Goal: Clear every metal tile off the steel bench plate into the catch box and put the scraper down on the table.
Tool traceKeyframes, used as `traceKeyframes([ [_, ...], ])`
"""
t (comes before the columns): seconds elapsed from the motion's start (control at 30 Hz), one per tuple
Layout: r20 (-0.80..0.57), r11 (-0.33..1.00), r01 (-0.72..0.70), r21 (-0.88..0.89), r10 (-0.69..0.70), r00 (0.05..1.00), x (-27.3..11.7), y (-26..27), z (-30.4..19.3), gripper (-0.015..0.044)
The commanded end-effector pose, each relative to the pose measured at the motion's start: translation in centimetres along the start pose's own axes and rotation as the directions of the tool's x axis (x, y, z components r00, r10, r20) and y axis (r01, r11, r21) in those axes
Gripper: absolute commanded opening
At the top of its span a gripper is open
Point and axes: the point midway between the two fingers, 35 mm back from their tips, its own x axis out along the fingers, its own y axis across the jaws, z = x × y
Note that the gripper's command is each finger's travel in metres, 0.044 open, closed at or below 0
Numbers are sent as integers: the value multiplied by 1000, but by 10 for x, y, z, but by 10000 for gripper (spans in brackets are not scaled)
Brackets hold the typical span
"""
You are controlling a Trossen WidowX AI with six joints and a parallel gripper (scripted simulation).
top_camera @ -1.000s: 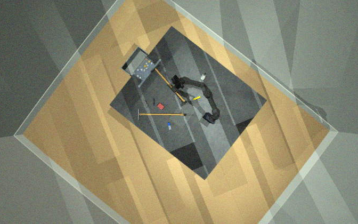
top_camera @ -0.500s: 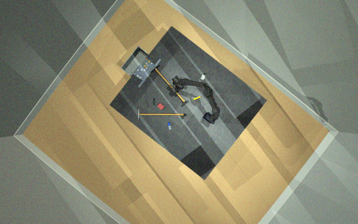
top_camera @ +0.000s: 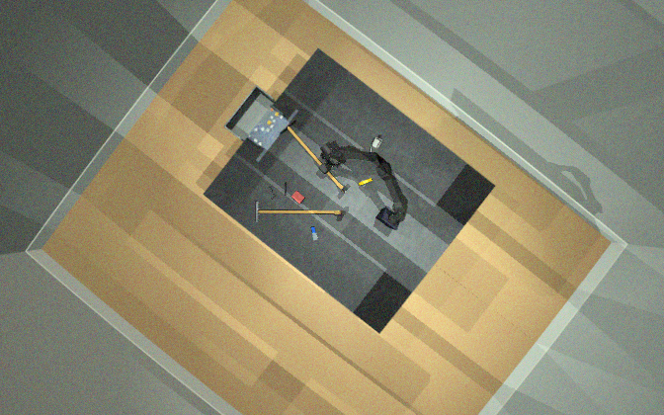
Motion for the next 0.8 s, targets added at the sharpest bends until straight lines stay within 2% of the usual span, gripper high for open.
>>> traceKeyframes([
  [0.0, 5, 1000, -6, -5, 6, 1000, 0, 5, 1, 0],
  [0.77, 5, 1000, -8, -4, 8, 1000, 0, 28, 4, 0],
])
